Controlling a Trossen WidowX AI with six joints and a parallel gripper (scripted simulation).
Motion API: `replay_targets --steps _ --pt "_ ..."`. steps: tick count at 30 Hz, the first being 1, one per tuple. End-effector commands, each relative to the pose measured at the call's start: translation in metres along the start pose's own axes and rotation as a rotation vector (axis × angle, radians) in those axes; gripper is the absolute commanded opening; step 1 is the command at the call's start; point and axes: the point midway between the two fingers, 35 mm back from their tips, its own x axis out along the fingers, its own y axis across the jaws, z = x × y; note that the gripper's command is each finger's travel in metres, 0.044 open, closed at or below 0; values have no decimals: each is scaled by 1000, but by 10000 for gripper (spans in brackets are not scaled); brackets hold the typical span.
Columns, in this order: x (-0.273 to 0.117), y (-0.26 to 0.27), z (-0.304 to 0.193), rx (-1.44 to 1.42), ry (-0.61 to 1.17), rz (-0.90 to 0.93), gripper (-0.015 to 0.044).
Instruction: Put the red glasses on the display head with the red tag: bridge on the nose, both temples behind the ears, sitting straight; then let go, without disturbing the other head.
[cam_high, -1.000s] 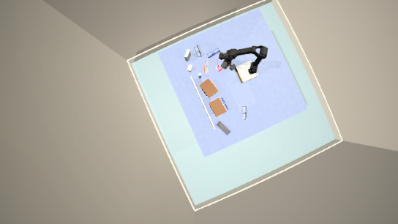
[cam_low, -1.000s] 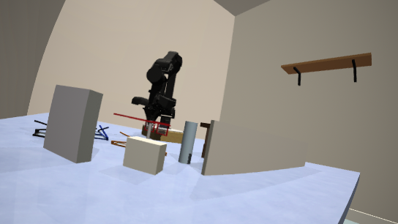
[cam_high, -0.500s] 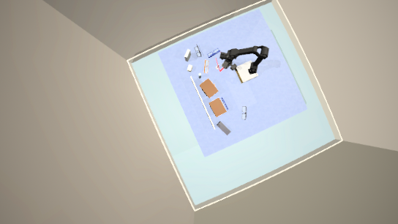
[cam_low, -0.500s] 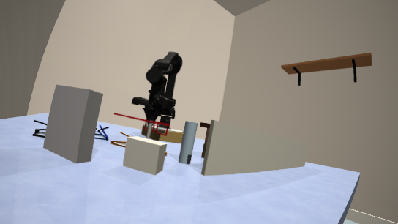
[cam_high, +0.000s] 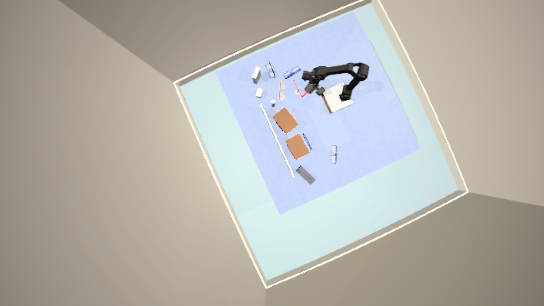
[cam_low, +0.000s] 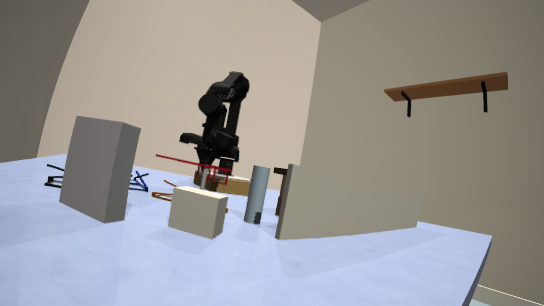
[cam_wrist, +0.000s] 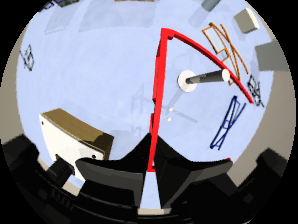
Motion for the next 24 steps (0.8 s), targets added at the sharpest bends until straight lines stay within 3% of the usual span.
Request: replay_targets --steps 1,24 --pt "0 3 -4 -3 -1 3 0" --pt "0 7 -20 -3 1 3 0"
